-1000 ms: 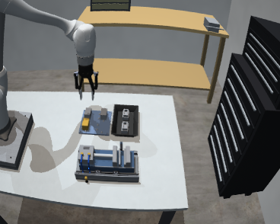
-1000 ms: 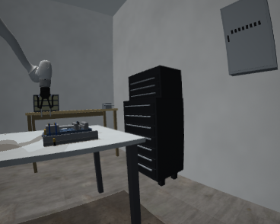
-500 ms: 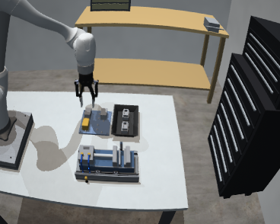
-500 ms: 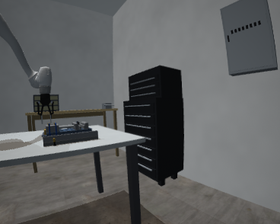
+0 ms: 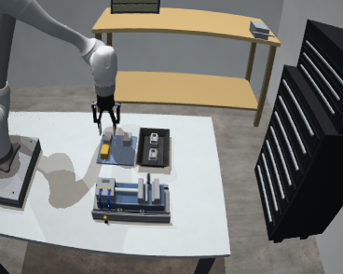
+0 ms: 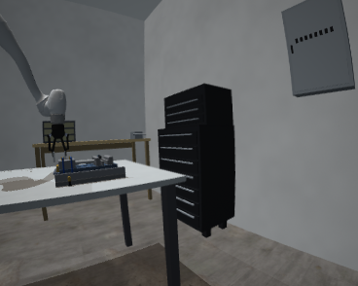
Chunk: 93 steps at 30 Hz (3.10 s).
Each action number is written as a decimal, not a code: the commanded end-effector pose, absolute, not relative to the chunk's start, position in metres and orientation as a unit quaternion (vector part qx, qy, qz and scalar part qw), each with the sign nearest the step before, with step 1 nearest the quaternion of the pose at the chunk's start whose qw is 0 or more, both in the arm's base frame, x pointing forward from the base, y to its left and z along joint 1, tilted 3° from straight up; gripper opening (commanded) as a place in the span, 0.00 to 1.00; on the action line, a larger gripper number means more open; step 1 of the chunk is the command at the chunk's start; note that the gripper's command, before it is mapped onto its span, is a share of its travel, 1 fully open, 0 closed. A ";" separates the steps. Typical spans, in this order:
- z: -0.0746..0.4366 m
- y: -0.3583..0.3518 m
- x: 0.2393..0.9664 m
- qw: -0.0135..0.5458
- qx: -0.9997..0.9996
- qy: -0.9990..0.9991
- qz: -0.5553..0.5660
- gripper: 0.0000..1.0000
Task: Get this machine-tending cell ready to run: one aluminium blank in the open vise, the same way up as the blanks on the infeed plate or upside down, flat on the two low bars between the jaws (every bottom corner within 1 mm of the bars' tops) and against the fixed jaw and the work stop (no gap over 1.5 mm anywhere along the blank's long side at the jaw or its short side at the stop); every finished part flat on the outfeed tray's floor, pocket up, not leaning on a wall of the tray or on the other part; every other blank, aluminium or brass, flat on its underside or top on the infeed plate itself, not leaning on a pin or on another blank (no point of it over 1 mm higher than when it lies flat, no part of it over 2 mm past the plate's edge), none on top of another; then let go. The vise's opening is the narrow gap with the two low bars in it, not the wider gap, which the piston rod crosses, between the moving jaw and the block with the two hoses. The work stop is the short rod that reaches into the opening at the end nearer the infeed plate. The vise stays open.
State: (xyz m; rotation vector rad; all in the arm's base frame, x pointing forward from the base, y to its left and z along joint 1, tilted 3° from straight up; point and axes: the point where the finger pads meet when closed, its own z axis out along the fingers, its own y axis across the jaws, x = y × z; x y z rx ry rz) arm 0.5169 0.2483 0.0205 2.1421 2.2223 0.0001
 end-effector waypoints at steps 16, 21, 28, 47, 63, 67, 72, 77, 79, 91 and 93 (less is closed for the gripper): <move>0.018 0.248 0.517 0.027 0.694 0.720 0.000 0.40; 0.018 0.248 0.517 0.027 0.694 0.720 0.000 0.40; 0.018 0.248 0.517 0.027 0.694 0.720 0.000 0.40; 0.018 0.248 0.517 0.027 0.694 0.720 0.000 0.40; 0.016 0.248 0.517 0.027 0.694 0.720 0.000 0.40; 0.014 0.248 0.517 0.027 0.694 0.720 0.000 0.40; 0.013 0.248 0.517 0.027 0.694 0.720 0.000 0.40; 0.011 0.248 0.517 0.027 0.694 0.720 0.000 0.40; 0.009 0.248 0.517 0.027 0.694 0.720 0.000 0.40; 0.005 0.248 0.518 0.027 0.694 0.720 0.000 0.40; 0.004 0.248 0.518 0.027 0.694 0.720 0.000 0.40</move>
